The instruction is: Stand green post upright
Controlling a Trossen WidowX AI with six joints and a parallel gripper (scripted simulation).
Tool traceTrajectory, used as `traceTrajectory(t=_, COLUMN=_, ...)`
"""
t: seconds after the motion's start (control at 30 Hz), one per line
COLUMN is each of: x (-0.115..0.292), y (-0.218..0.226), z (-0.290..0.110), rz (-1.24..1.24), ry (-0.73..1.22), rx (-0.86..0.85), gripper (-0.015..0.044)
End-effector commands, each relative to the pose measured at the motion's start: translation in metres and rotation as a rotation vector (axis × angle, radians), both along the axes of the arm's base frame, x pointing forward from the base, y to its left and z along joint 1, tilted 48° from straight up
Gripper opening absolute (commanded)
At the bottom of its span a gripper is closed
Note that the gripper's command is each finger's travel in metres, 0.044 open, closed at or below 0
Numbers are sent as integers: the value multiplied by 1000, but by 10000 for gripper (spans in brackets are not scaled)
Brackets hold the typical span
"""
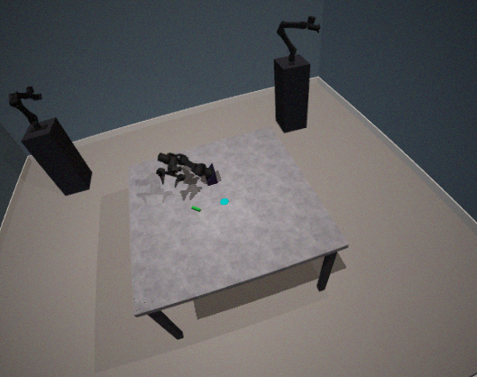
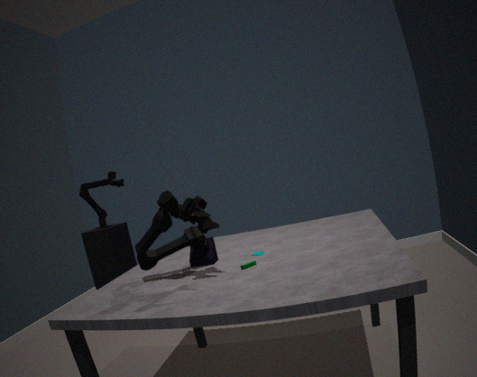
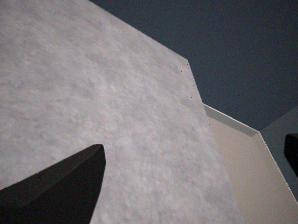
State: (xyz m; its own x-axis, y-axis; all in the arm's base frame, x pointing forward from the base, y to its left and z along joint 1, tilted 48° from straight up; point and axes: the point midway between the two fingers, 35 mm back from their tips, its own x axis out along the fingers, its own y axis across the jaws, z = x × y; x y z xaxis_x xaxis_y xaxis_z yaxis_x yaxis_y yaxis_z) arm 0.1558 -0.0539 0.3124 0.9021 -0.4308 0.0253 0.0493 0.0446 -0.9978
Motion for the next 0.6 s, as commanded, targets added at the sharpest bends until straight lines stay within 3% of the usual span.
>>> traceTrajectory(t=0.0, x=1, y=1, z=-1, rz=1, ry=7, rx=-2, gripper=374)
traceTrajectory(t=0.2, x=27, y=14, z=-18, rz=4, ry=182, rx=-12, gripper=233)
traceTrajectory(t=0.57, x=62, y=27, z=-53, rz=-77, ry=494, rx=43, gripper=233)
